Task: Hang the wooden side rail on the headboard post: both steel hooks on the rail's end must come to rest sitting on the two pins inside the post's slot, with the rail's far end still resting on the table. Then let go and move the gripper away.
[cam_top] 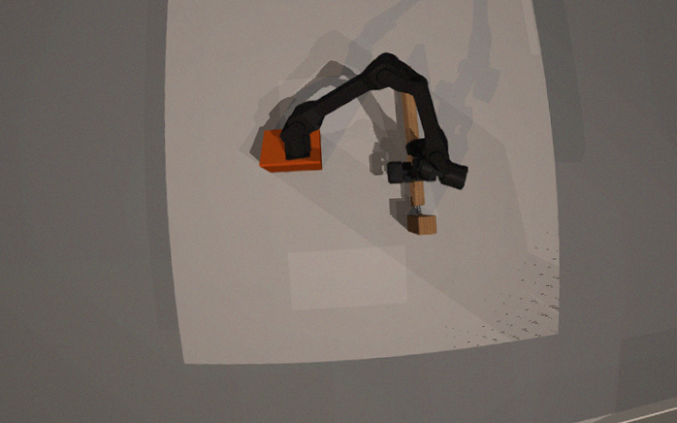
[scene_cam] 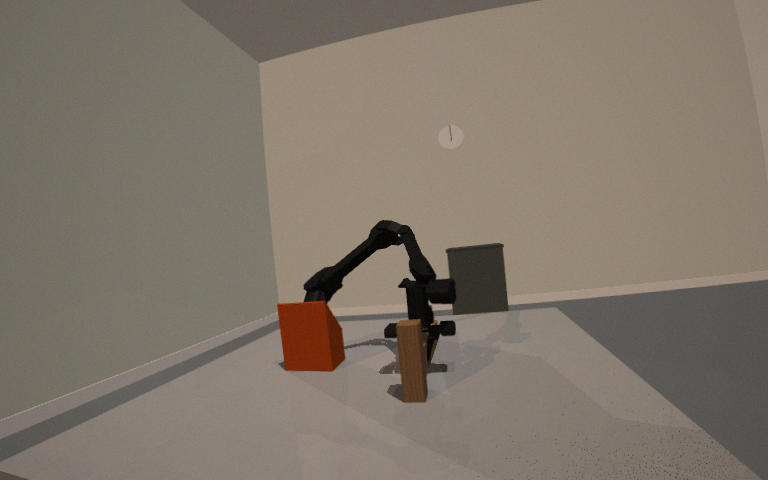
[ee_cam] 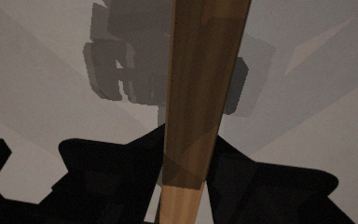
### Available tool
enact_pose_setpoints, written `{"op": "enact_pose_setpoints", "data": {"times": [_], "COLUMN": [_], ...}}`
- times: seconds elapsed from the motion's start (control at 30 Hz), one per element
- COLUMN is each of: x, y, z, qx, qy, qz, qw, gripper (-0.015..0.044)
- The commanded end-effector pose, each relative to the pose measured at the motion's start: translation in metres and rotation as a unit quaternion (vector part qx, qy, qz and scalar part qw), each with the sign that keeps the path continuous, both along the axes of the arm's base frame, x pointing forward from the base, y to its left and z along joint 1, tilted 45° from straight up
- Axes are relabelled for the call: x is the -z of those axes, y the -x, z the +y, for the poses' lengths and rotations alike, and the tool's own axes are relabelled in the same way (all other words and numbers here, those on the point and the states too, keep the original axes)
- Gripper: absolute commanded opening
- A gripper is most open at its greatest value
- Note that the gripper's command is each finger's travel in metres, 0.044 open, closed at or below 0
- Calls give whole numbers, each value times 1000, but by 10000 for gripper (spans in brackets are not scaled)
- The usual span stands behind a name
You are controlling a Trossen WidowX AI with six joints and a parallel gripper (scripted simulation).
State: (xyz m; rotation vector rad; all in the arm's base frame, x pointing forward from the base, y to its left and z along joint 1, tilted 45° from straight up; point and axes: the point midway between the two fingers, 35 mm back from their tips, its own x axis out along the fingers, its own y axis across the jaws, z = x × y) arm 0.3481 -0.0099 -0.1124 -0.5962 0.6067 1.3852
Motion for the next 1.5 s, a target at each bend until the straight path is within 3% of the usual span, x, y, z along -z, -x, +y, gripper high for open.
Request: {"op": "enact_pose_setpoints", "data": {"times": [0.0, 1.47], "x": [0, 3], "y": [-1, -1], "z": [-6, -9], "qx": [5, 5], "qy": [2, 3], "qz": [-2, -2], "qw": [1000, 1000], "gripper": [0, 0]}}
